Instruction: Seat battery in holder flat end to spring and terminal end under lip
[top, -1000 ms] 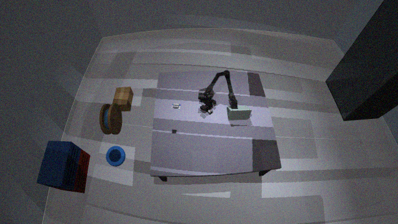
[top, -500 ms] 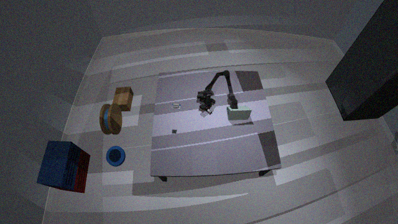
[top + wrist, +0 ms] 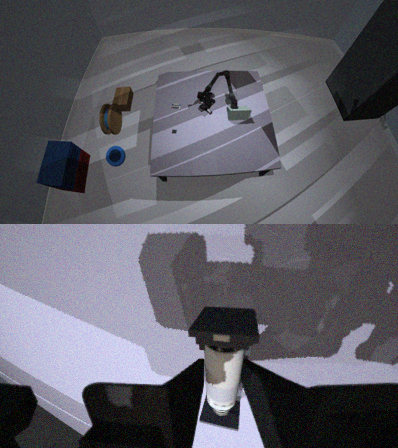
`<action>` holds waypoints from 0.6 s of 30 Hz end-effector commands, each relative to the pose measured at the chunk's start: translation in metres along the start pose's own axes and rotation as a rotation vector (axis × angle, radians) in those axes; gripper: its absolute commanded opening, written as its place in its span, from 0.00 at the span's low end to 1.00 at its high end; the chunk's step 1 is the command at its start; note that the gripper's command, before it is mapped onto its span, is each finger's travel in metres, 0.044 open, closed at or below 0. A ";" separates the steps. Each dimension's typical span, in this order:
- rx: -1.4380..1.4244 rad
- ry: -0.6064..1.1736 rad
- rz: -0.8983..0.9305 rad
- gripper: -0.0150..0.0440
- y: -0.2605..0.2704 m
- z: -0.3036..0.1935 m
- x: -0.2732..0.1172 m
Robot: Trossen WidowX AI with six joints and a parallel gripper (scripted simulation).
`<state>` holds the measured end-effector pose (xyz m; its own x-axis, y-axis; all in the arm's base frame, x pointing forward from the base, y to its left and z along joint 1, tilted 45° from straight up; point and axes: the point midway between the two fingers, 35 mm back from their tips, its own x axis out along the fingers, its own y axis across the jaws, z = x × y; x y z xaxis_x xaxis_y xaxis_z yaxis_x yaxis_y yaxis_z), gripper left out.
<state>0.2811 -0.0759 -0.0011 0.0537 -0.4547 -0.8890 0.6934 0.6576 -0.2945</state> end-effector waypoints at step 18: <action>-0.006 0.005 0.002 0.75 0.010 -0.009 -0.033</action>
<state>0.2769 -0.0610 0.0103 0.0391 -0.4514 -0.8915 0.6863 0.6606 -0.3044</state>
